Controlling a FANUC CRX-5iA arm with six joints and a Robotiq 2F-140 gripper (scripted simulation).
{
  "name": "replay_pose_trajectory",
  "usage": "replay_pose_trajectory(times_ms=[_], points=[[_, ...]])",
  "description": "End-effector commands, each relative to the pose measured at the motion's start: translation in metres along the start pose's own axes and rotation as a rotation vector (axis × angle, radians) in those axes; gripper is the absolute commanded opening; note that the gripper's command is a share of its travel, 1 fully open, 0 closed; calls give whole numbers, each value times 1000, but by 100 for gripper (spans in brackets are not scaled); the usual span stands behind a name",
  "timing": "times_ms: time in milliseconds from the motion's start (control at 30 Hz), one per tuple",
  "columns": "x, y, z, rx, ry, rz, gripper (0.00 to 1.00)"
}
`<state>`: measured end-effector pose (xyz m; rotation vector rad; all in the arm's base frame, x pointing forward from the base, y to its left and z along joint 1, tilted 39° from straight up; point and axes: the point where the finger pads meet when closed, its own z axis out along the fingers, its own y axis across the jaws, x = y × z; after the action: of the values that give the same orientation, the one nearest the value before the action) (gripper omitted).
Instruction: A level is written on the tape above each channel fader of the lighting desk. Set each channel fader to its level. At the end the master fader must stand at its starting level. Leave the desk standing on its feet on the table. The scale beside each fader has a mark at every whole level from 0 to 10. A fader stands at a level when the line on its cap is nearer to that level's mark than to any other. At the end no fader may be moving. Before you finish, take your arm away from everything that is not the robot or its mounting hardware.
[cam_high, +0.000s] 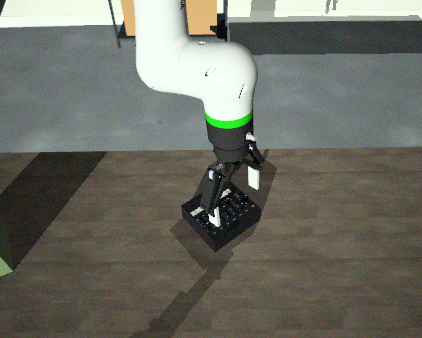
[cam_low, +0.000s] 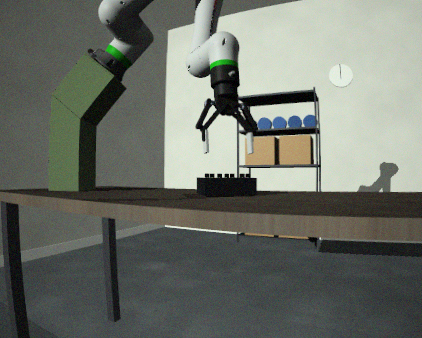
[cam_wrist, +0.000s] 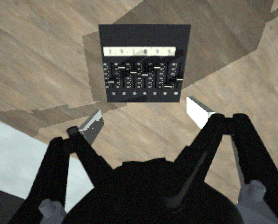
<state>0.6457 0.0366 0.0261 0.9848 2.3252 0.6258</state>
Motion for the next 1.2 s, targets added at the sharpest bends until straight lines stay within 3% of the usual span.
replay_pose_trajectory(times_ms=[0, 1167], points=[[-1, 0, 0, 2, 11, 0, 100], [-1, 1, -1, 2, 11, 17, 100]])
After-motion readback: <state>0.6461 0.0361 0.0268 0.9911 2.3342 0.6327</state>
